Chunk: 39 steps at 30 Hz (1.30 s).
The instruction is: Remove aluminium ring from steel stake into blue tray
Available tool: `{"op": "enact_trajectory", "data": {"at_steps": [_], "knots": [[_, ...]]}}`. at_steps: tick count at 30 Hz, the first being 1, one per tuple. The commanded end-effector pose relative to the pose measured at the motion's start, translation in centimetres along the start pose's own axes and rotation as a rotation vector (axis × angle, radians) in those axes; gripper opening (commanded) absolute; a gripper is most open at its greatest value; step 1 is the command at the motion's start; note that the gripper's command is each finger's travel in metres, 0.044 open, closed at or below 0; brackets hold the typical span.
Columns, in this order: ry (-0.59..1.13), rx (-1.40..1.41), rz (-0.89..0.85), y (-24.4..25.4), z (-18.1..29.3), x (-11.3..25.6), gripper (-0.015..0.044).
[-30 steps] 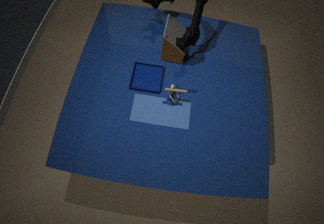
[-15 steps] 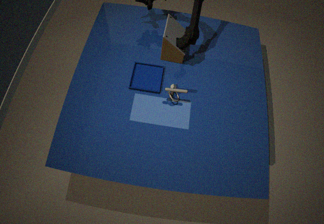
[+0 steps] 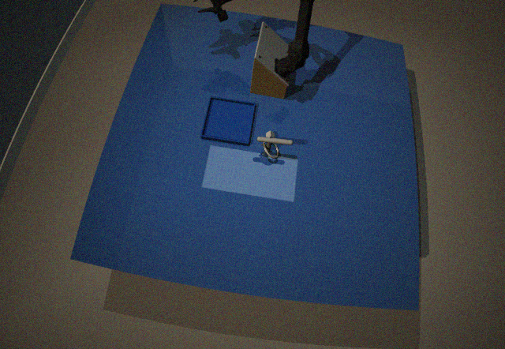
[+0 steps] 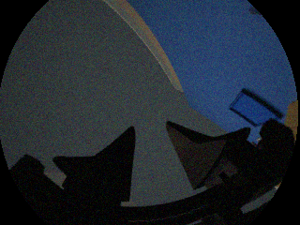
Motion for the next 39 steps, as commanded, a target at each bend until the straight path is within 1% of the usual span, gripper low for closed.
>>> {"op": "enact_trajectory", "data": {"at_steps": [1, 11, 22, 31, 39], "knots": [[0.019, 0.141, 0.047, 0.1, 2.9, -1.9, 0.0200], [0.074, 0.442, 0.147, -1.2, 8.8, -5.9, 0.0200], [0.195, 0.786, 0.260, -4.8, 15.9, -9.8, 0.0200], [0.308, 1.060, 0.339, -8.8, 20.9, -11.7, 0.0200], [0.429, 1.286, 0.389, -12.9, 24.7, -12.4, 0.0200]]}}
Point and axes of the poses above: the point midway between the two fingers, 35 mm back from their tips, its own x axis back along the fingers, its own y axis across the jaws, z = x × y, the point moved 8 cm from there along x, back along the fingers, and after that the axes turned 14 degrees about x, right-handed, at the moved point
